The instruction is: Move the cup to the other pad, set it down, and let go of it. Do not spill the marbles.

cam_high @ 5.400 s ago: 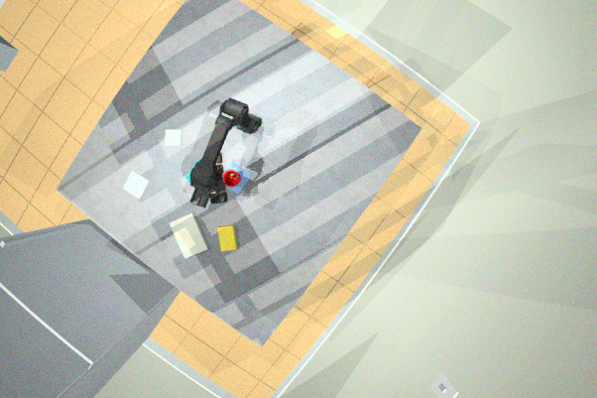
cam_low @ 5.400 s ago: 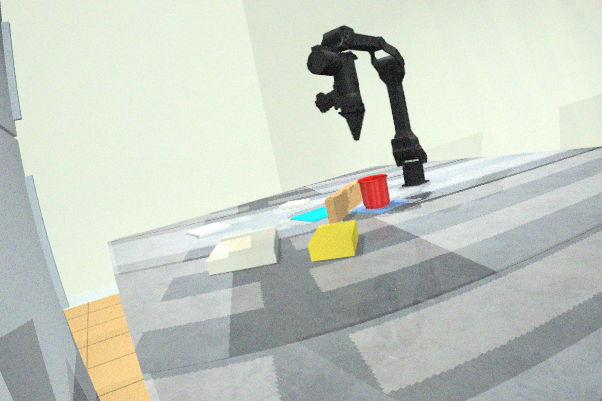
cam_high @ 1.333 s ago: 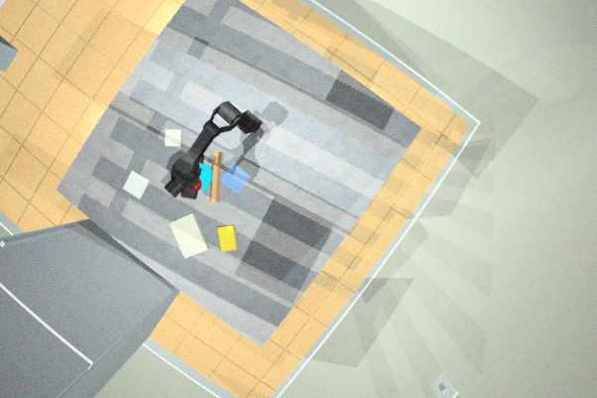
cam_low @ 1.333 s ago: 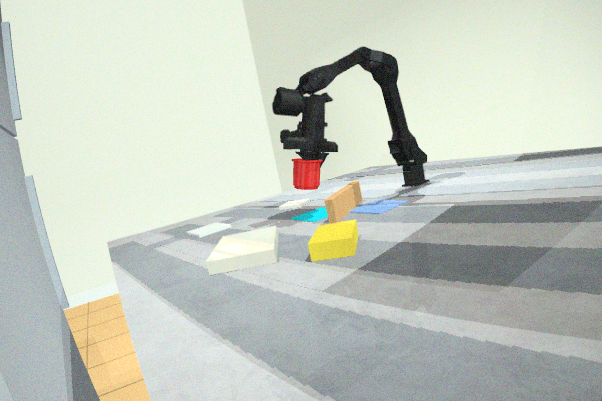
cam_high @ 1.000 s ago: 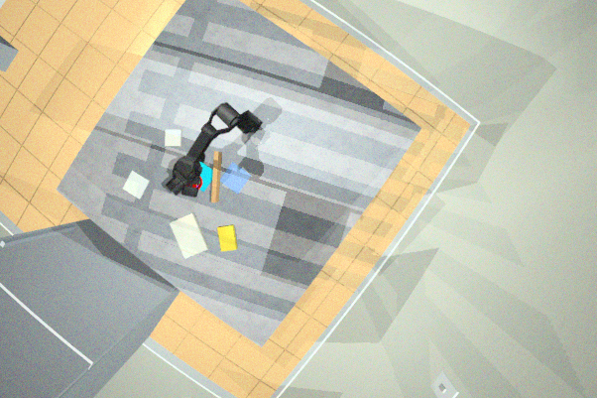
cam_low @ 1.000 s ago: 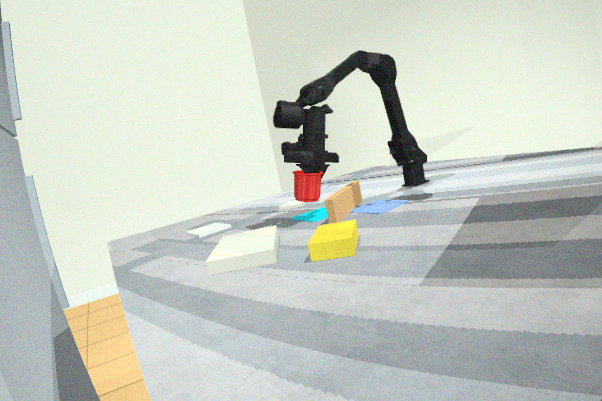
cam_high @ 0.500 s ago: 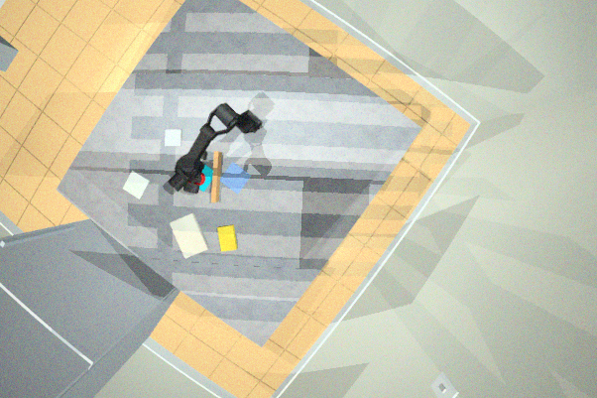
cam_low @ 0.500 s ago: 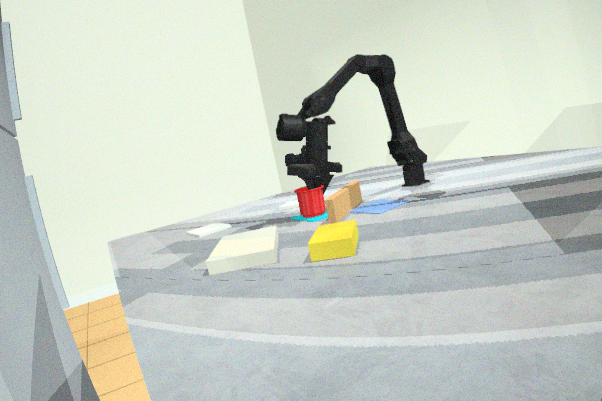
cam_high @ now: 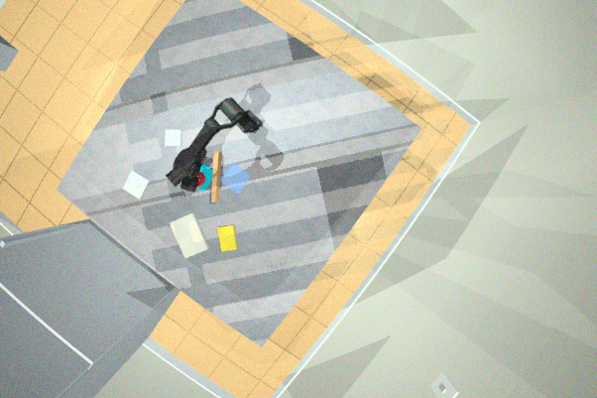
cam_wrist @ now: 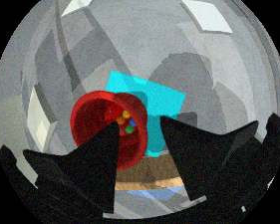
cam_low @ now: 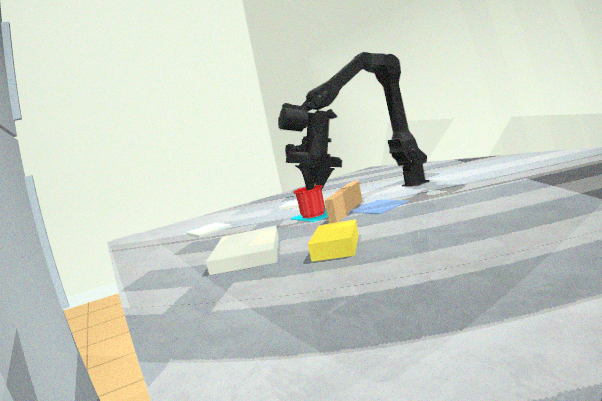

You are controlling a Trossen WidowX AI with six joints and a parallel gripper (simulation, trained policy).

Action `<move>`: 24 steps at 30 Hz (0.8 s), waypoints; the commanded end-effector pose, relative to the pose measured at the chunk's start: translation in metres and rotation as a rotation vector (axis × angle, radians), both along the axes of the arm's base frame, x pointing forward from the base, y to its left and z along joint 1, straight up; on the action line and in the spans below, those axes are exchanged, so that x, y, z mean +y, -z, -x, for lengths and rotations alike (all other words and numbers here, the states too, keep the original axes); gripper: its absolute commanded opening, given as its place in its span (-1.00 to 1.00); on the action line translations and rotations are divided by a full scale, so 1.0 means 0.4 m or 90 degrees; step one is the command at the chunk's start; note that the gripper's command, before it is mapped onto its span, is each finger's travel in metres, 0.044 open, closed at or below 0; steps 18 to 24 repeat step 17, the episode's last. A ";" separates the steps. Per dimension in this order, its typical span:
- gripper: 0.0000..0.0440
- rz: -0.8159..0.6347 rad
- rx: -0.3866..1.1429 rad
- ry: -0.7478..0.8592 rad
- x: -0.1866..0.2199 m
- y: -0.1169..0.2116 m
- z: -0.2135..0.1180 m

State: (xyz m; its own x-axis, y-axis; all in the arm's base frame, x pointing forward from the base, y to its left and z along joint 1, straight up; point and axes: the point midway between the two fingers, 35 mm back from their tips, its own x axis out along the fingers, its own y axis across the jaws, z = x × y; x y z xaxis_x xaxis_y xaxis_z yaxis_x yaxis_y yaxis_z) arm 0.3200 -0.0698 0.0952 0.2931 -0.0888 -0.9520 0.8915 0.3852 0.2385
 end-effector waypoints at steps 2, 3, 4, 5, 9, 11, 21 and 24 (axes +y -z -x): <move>-0.05 -0.006 -0.018 -0.001 0.000 -0.028 0.014; -0.02 -0.007 -0.022 0.000 -0.001 -0.035 0.015; 0.00 -0.008 -0.026 0.001 -0.002 -0.042 0.017; 0.03 -0.008 -0.030 0.001 -0.002 -0.050 0.018; 0.10 -0.007 -0.049 0.004 -0.007 -0.083 0.023; 0.17 -0.005 -0.061 0.004 -0.010 -0.103 0.024; 0.61 0.001 -0.090 0.010 -0.024 -0.160 0.026; 0.61 0.001 -0.090 0.010 -0.024 -0.160 0.026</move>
